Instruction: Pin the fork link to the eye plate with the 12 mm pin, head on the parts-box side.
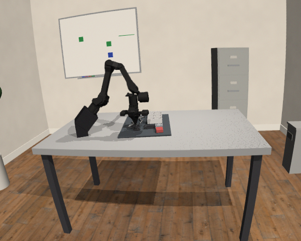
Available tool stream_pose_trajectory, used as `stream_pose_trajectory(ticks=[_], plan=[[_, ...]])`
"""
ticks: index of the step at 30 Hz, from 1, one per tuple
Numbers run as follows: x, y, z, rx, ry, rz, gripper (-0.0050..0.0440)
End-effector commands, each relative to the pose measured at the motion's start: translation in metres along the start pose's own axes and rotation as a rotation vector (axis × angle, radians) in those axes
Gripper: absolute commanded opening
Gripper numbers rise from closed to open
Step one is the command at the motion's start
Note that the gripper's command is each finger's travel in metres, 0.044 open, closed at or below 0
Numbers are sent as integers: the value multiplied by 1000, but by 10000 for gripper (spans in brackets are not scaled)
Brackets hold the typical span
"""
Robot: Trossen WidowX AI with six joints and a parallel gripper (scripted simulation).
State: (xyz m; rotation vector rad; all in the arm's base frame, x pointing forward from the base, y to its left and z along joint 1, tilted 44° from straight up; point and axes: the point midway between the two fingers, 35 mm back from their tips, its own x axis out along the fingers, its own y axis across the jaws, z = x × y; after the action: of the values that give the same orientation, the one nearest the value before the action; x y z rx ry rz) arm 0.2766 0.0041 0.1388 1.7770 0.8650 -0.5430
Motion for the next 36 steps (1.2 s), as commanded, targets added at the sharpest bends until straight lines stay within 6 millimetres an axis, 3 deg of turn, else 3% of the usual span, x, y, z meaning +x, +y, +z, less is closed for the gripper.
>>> stream_pose_trajectory(ticks=[1,36], plan=[[0,-1,4,3,-8,-5,0],[-4,-1,15,3,-8,-4,0]])
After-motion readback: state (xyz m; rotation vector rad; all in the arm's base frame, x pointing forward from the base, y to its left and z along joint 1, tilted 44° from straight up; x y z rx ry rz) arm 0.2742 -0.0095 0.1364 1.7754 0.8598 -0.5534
